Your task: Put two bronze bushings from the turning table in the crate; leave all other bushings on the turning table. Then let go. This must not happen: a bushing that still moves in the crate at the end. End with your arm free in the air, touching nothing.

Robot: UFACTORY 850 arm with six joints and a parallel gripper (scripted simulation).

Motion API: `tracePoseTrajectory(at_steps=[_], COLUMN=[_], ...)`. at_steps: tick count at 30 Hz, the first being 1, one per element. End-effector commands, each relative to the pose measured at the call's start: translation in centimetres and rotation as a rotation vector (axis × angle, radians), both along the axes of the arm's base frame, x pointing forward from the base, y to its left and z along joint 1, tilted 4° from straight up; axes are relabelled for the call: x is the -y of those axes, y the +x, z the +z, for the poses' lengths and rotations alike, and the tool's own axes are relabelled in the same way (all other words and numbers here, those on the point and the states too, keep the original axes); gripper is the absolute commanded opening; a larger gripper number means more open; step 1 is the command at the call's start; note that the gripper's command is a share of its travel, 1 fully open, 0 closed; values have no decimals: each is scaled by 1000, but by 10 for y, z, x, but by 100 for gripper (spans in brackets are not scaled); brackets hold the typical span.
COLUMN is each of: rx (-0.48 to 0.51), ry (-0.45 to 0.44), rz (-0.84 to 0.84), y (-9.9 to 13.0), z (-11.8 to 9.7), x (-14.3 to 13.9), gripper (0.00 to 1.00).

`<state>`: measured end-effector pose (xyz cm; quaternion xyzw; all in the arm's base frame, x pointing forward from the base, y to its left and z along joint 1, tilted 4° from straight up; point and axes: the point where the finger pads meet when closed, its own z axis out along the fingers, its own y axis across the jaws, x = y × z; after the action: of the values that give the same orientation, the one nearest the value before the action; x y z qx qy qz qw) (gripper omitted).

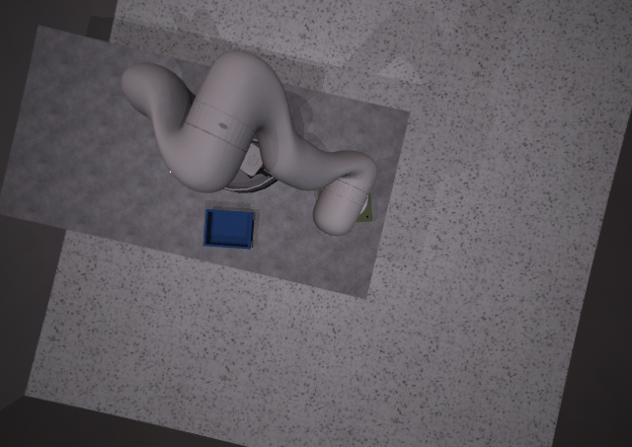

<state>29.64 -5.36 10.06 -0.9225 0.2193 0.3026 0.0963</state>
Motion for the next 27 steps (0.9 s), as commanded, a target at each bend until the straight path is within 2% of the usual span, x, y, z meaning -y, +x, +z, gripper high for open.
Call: tracePoseTrajectory(at_steps=[1, 12, 20, 27], rx=[2, 2, 2, 2], ry=[0, 0, 0, 0], rz=[0, 0, 0, 0], y=[1, 1, 2, 2], z=[-4, -4, -15, -16], x=[0, 0, 0, 0], gripper=[10, 10, 10, 10])
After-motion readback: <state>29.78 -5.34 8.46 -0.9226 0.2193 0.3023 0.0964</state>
